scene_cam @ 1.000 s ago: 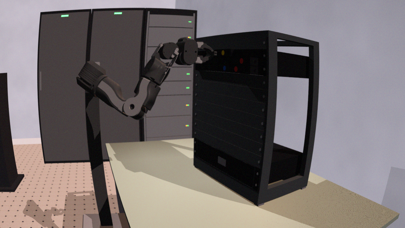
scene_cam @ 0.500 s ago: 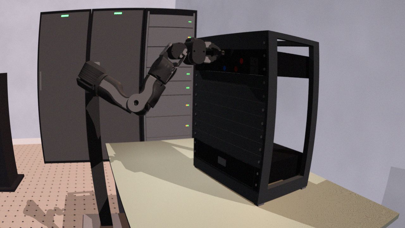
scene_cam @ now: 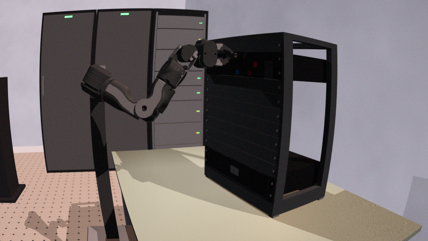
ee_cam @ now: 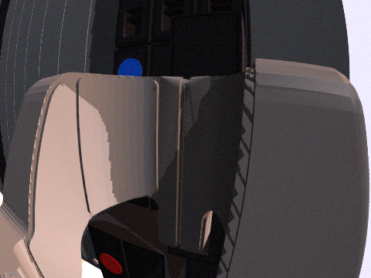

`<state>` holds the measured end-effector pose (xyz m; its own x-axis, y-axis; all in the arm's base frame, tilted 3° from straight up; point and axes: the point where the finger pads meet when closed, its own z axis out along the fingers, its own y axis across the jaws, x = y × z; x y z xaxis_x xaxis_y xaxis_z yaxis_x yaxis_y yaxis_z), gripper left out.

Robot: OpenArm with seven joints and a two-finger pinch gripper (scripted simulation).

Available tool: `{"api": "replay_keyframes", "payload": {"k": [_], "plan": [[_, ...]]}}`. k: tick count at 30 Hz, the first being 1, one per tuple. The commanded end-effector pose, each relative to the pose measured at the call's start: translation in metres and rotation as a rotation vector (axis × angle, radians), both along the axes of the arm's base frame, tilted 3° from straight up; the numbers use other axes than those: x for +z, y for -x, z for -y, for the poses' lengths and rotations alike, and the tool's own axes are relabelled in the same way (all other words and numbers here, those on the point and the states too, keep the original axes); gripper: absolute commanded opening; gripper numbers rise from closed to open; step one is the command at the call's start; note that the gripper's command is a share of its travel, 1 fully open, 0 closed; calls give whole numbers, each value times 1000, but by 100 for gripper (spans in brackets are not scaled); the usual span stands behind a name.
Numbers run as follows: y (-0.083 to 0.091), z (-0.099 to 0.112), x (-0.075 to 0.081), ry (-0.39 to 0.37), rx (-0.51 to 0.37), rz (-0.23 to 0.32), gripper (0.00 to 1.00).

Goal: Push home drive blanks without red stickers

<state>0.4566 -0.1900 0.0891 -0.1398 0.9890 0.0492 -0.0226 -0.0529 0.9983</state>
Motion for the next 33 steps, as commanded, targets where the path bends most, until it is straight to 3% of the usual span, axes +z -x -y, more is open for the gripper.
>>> {"api": "replay_keyframes", "payload": {"k": [1,33], "plan": [[0,-2,3,1,0,7,0],[-10,-2,2,1,-1,7,0]]}}
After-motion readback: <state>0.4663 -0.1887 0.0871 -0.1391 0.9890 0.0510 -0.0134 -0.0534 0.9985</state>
